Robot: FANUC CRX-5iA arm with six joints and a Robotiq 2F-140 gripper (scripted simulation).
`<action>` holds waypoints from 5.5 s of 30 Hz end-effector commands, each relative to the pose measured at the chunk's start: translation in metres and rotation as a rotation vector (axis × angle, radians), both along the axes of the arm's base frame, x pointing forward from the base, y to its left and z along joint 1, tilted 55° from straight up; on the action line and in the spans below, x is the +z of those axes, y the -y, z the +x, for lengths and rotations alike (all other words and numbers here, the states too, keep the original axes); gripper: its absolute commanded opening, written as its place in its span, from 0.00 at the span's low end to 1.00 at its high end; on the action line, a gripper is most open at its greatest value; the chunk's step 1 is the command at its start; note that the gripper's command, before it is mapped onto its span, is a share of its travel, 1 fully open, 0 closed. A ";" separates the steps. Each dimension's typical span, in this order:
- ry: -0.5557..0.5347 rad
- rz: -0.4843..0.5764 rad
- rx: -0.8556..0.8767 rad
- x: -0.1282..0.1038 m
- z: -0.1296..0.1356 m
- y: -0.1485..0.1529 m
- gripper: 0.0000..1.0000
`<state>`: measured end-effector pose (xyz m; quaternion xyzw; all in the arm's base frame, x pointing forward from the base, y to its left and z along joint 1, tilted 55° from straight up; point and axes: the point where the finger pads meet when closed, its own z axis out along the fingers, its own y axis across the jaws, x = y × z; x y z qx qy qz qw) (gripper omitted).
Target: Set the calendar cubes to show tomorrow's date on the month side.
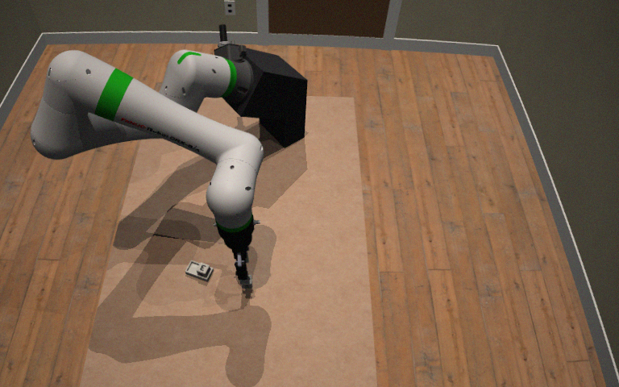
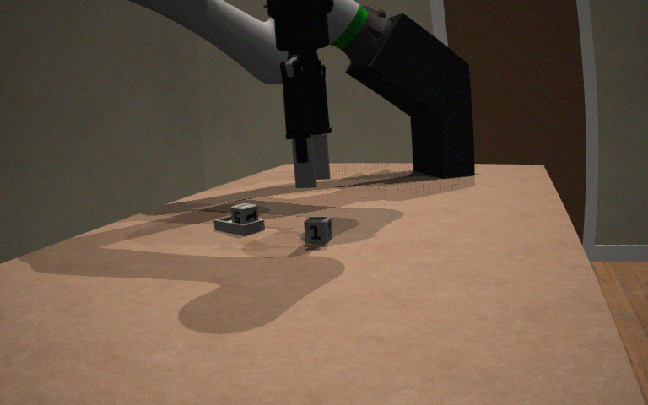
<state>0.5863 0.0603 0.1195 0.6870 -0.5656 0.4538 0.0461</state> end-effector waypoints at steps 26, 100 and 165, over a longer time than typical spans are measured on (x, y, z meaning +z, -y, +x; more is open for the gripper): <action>0.145 0.115 -0.144 -0.001 -0.001 -0.003 1.00; 0.941 0.898 -0.929 0.006 -0.007 -0.009 0.36; 0.942 0.899 -0.929 -0.023 0.021 0.021 0.36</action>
